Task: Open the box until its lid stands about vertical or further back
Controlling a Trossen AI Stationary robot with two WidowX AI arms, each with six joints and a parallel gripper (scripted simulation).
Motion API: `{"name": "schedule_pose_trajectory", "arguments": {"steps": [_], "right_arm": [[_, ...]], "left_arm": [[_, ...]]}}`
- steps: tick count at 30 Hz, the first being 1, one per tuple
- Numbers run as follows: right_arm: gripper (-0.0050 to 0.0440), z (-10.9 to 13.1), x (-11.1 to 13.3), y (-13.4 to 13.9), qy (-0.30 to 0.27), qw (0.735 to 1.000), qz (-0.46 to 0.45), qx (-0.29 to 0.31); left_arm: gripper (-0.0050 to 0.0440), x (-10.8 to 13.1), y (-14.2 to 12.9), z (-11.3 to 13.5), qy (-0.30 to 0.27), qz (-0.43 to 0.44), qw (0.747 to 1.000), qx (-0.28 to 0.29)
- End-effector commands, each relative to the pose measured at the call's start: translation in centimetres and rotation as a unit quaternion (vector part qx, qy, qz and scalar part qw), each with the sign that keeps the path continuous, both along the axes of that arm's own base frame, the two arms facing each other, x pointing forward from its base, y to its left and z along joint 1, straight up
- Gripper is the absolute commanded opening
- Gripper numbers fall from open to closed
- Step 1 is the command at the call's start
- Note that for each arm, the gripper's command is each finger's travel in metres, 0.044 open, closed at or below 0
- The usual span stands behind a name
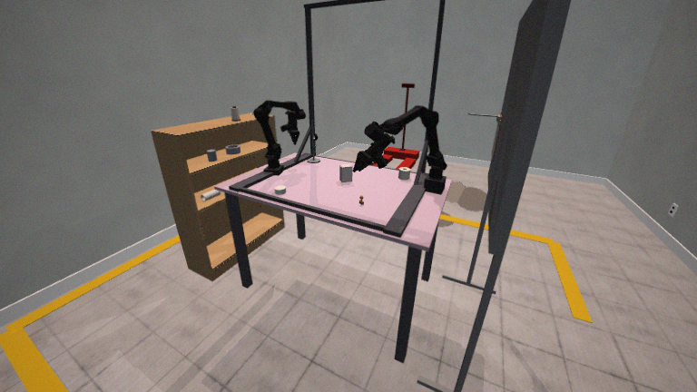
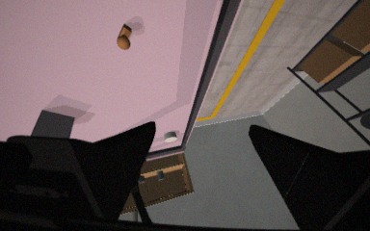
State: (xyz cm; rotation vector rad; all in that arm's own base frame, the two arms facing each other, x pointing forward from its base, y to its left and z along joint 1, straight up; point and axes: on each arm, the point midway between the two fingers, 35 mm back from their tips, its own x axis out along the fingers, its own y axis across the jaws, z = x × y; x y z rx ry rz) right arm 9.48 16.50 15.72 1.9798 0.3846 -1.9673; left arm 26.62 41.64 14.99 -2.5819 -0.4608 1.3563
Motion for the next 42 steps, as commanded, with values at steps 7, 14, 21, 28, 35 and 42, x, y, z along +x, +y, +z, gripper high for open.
{"name": "schedule_pose_trajectory", "arguments": {"steps": [7, 14, 21, 28, 35, 42], "right_arm": [[0.044, 0.4, 0.1, 0.1, -0.004, 1.0, 0.0, 0.007], [0.044, 0.4, 0.1, 0.1, -0.004, 1.0, 0.0, 0.007], [0.044, 0.3, 0.5, 0.2, -0.009, 1.0, -0.023, 0.016], [0.044, 0.4, 3.2, 0.7, -0.039, 0.981, -0.174, 0.075], [0.044, 0.8, 6.8, 0.6, -0.068, 0.922, -0.35, 0.151], [0.044, 2.3, 12.1, -0.3, -0.095, 0.777, -0.564, 0.264]], "left_arm": [[0.044, 0.0, 0.1, 1.4, -0.007, 0.0, 1.0, 0.014], [0.044, 0.0, 0.1, 1.4, -0.007, 0.0, 1.0, 0.014], [0.044, 0.4, 0.1, 1.1, 0.0, -0.011, 1.0, 0.026], [0.044, 3.1, -0.3, -0.6, 0.045, -0.08, 0.991, 0.099], [0.044, 6.3, -1.4, -2.6, 0.101, -0.161, 0.964, 0.188], [0.044, 11.9, -5.0, -4.7, 0.171, -0.283, 0.889, 0.317]]}}
